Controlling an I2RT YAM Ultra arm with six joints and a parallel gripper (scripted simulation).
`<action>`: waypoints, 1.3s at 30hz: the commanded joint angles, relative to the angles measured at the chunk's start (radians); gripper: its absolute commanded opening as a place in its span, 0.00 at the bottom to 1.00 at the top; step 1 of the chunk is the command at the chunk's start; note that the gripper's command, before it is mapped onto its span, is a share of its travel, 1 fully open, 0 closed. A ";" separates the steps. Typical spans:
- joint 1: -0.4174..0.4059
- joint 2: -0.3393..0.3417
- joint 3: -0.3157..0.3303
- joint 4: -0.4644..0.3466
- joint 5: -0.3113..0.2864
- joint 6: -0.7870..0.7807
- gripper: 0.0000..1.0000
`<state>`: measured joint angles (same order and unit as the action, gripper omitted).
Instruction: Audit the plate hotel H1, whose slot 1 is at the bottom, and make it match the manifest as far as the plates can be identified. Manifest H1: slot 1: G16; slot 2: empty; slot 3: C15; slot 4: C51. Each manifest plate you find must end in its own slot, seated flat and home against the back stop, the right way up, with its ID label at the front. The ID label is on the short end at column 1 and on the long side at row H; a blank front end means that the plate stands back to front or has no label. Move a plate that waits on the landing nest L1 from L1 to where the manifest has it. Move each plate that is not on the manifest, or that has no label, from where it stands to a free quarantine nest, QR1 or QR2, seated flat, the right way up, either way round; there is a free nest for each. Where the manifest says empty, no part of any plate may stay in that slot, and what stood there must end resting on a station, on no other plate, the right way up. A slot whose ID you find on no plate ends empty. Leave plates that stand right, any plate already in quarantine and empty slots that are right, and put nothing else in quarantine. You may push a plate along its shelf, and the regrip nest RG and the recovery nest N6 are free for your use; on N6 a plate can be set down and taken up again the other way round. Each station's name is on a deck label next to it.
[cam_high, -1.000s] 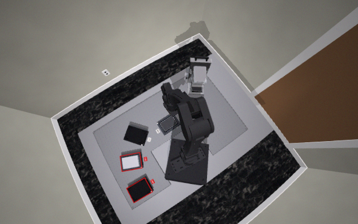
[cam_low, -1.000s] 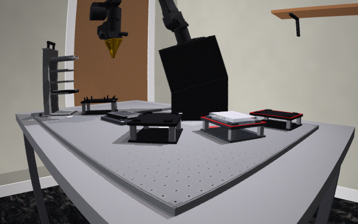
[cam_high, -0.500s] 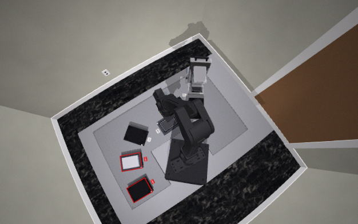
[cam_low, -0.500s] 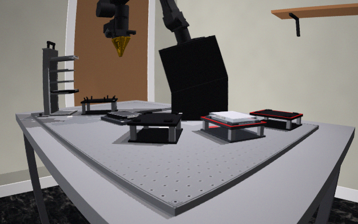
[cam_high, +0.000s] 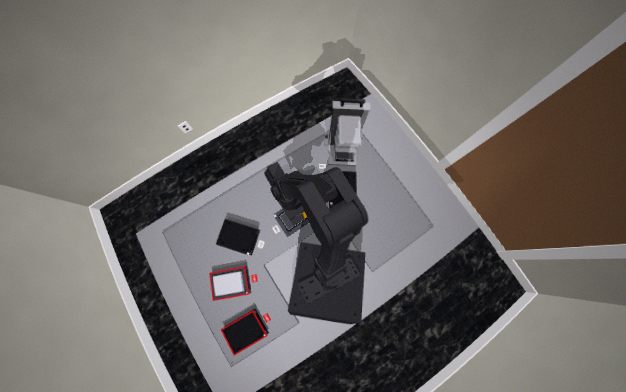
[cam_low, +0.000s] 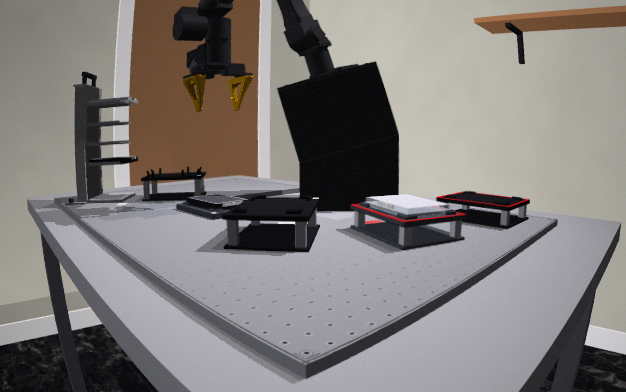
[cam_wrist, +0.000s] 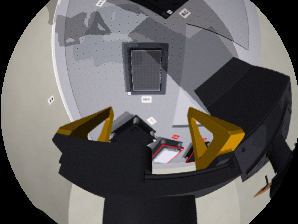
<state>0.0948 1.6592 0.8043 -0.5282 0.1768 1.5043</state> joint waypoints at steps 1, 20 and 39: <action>-0.003 0.022 -0.006 0.067 0.009 -0.006 1.00; -0.034 0.228 -0.038 0.311 0.002 -0.038 1.00; -0.063 0.461 -0.014 0.525 -0.004 -0.066 1.00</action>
<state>0.0319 2.1017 0.7807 -0.0502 0.1722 1.4445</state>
